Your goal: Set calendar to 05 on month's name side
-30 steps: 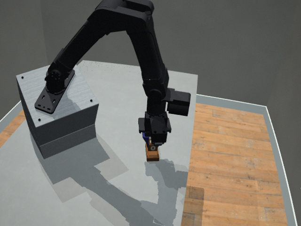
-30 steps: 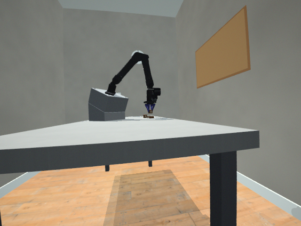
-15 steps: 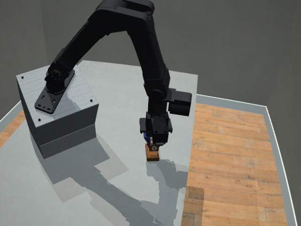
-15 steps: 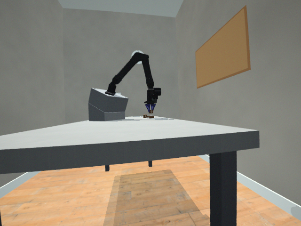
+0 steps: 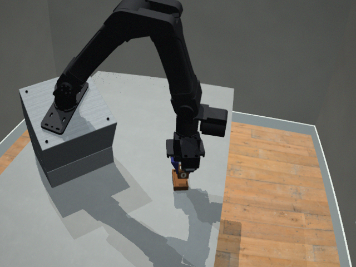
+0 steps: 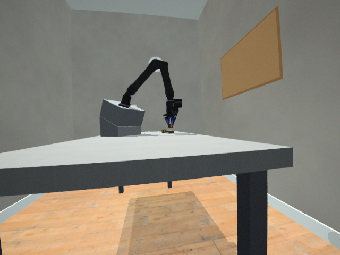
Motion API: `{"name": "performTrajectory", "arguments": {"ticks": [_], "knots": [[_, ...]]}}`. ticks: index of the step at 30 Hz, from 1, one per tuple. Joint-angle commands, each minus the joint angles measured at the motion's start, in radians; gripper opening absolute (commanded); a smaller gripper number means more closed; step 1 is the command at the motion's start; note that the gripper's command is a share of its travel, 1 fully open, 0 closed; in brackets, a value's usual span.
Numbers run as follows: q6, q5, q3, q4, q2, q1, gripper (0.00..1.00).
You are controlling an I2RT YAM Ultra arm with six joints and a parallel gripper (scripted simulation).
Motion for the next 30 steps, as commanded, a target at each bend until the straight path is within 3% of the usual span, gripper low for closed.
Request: {"name": "performTrajectory", "arguments": {"ticks": [1,30], "knots": [[0.000,0.003,0.004,-0.002,-0.006,0.007,0.27],[-0.001,0.003,-0.017,0.011,-0.014,0.010,0.27]]}}
